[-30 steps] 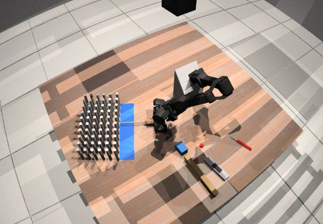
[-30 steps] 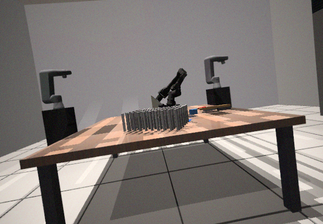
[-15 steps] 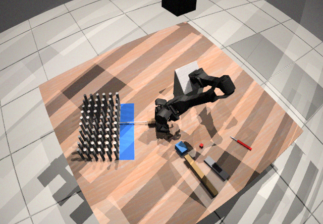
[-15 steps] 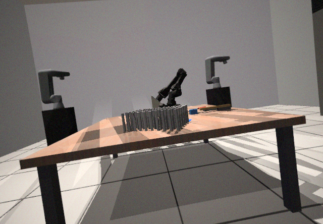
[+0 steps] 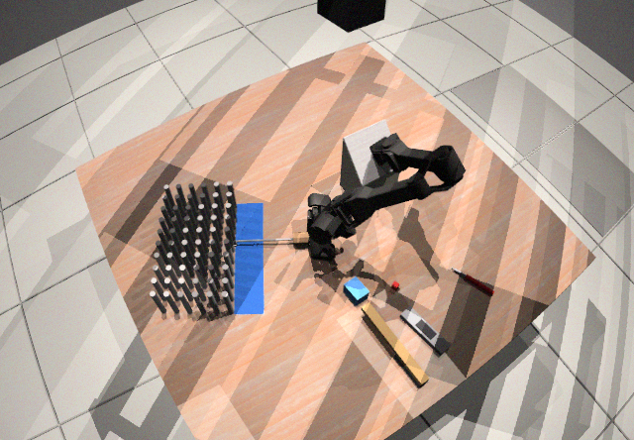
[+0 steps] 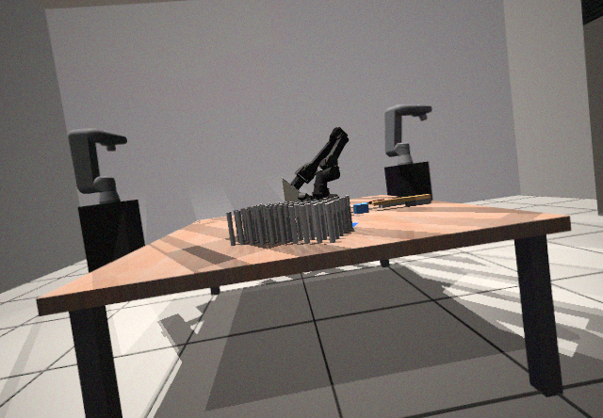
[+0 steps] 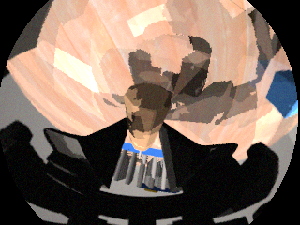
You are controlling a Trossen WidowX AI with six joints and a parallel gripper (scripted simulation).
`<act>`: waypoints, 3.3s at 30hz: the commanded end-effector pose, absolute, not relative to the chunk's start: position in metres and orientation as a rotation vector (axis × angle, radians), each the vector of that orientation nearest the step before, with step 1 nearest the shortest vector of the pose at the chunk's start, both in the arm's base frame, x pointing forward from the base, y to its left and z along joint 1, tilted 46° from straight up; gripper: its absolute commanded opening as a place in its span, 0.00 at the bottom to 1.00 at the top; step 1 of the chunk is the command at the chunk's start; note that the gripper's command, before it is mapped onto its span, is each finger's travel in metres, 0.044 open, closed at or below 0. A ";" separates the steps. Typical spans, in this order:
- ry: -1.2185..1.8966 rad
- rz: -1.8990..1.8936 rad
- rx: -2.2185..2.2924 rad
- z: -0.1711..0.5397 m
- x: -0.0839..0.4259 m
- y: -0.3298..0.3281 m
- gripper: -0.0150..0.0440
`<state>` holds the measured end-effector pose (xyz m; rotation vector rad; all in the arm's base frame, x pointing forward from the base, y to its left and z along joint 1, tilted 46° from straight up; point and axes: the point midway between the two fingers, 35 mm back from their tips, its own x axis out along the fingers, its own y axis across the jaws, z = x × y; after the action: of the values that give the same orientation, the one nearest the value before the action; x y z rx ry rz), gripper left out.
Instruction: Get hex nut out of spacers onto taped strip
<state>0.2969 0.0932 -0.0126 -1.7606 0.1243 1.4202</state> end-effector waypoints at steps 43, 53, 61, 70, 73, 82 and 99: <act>0.130 1.418 -1.764 0.004 0.288 0.086 0.25; 0.132 1.419 -1.761 0.016 0.266 0.092 0.25; 0.135 1.420 -1.759 0.024 0.252 0.093 0.25; 0.142 1.429 -1.767 0.047 0.258 0.065 0.25; 0.143 1.431 -1.769 0.057 0.259 0.054 0.25; 0.139 1.429 -1.769 0.088 0.256 0.022 0.25; 0.343 1.338 -1.525 0.093 0.258 -0.005 0.25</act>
<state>0.2538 0.0022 0.0934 -1.6017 0.2767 1.3824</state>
